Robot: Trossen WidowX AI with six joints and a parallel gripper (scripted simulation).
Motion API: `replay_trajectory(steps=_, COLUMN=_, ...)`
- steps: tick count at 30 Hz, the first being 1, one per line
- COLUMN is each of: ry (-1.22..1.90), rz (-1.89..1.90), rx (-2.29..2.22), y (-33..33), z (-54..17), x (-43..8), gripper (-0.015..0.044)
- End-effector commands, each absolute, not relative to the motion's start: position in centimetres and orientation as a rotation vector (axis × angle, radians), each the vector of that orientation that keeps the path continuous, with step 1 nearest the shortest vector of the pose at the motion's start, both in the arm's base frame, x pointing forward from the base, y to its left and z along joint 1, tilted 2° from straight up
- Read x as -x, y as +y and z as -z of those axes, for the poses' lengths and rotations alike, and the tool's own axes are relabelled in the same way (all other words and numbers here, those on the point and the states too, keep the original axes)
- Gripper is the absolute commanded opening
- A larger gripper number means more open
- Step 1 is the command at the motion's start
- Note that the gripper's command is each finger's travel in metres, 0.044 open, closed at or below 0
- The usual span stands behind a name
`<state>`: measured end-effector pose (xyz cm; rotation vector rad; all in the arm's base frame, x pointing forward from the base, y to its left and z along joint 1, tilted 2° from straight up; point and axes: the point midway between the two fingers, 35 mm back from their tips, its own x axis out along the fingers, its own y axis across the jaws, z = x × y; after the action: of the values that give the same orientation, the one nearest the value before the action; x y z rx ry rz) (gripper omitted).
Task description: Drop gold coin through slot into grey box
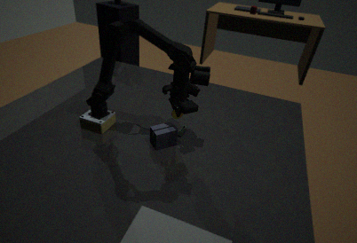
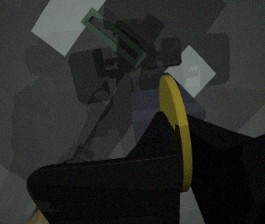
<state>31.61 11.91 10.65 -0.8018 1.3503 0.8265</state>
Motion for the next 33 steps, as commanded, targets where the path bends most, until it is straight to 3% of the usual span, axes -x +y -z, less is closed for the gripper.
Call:
replay_trajectory(steps=1, ry=1.356, rz=-0.833, rx=0.799, y=11.0, z=-10.4, x=-31.2, gripper=0.0000)
replay_trajectory(steps=33, ry=1.358, rz=-0.824, rx=0.804, y=6.2, z=-10.1, x=-29.7, gripper=0.0000)
